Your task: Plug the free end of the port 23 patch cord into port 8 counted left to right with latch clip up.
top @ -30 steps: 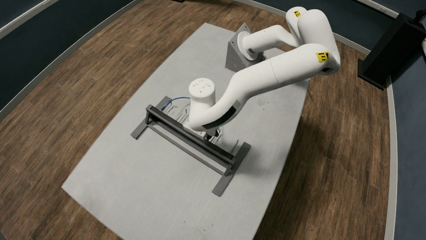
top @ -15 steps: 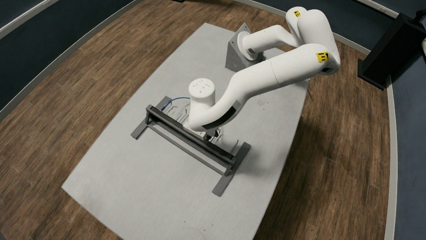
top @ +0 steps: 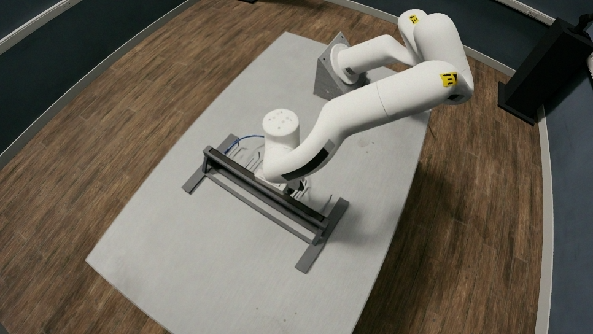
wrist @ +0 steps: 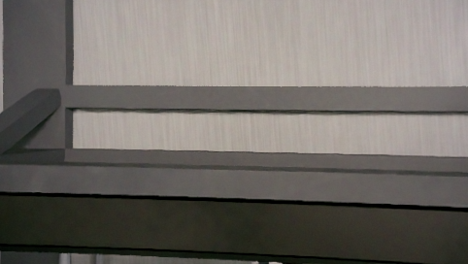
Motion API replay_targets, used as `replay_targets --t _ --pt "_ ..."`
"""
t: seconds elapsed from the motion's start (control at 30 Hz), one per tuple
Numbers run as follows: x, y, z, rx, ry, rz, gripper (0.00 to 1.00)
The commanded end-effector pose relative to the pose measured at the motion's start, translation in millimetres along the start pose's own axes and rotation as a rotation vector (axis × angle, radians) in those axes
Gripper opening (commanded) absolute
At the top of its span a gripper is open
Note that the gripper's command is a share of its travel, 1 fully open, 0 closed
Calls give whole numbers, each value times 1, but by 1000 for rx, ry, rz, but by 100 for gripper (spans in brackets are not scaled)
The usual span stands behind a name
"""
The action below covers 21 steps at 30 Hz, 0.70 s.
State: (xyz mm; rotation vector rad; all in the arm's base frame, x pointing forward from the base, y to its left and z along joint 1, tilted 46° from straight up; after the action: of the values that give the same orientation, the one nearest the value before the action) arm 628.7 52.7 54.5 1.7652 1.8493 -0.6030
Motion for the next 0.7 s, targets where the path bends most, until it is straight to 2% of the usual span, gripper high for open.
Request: replay_targets --t 0.0,0.67 --pt "-1 1 0 -1 -1 2 0" --pt "-1 3 0 0 0 -2 0"
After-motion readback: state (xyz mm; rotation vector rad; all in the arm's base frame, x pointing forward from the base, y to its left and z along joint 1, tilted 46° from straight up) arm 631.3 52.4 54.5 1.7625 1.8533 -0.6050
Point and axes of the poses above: the point where the finger pads meet when closed, its own x axis out along the fingers, its own z axis across the jaws, y = z × x, the point moved 5 cm from there along -x, back along the fingers, and after that the axes turned 7 degrees about -x, right-handed, at the moved point
